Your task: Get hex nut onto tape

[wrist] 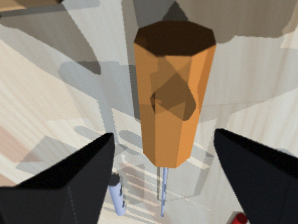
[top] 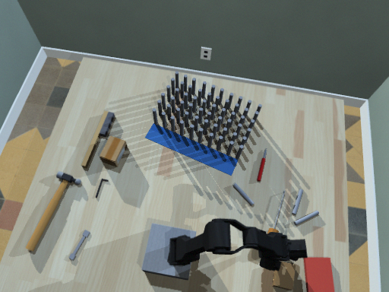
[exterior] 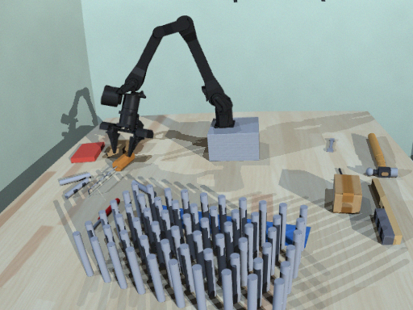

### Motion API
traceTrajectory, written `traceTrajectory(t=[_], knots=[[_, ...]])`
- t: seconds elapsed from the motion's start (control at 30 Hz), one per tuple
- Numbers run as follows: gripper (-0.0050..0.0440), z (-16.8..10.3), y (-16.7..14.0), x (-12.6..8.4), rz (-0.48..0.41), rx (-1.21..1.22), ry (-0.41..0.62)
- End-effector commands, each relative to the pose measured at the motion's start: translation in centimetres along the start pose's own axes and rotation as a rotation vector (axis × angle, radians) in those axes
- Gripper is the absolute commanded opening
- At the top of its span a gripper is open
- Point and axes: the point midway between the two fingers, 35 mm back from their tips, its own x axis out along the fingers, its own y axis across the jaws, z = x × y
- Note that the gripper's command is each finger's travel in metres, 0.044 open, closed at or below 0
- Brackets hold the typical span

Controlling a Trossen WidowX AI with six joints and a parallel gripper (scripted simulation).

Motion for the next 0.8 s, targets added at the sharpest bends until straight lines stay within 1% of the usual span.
traceTrajectory(t=[0.0, 0.33, 0.57, 0.6, 0.67, 0.77], knots=[[0.0280, 0.2, 0.1, 0.4, 0.010, 0.001, 0.003], [0.0280, 0.9, -0.3, 1.9, 0.008, 0.001, 0.003], [0.0280, 1.2, -0.5, 2.5, 0.005, 0.003, 0.001], [0.0256, 1.2, -0.5, 2.5, 0.005, 0.003, 0.001], [0.0243, 0.8, 0.1, 2.1, 0.022, -0.007, 0.008], [0.0223, 0.8, 0.1, 2.1, 0.022, -0.007, 0.008]])
